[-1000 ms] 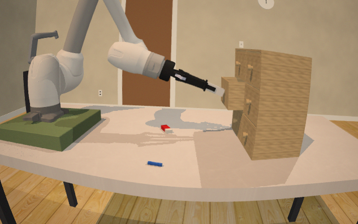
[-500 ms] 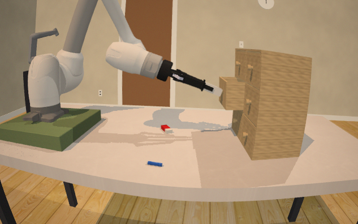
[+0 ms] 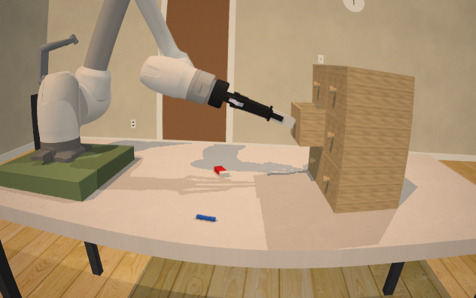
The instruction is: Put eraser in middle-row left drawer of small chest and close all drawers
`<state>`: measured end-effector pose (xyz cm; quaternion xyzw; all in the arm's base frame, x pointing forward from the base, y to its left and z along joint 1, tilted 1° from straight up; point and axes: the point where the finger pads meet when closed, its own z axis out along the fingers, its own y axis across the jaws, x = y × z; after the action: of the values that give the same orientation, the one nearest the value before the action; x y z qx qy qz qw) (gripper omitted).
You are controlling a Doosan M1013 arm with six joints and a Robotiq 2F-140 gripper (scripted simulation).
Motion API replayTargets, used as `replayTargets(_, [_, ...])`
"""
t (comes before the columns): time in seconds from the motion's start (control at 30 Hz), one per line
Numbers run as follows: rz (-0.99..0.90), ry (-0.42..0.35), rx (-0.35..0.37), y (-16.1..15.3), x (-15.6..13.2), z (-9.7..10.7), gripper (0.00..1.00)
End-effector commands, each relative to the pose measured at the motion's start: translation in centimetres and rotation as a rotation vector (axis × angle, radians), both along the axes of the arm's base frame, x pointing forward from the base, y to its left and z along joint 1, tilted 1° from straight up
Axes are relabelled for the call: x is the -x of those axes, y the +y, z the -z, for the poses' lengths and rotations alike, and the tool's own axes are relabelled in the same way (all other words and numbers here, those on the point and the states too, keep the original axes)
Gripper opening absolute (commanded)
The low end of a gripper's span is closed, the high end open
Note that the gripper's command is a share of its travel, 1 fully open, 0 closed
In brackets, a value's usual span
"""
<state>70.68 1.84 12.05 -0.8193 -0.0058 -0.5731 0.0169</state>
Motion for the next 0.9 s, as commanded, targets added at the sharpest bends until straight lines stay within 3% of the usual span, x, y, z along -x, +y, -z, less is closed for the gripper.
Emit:
replayTargets(0.0, [-0.003,-0.002,0.005,0.0,0.2,-0.1,0.08])
replayTargets(0.4, [-0.003,-0.002,0.005,0.0,0.2,-0.1,0.20])
replayTargets(0.7, [-0.003,-0.002,0.005,0.0,0.2,-0.1,0.20])
replayTargets(0.87, [-0.003,-0.002,0.005,-0.1,1.7,-0.1,0.20])
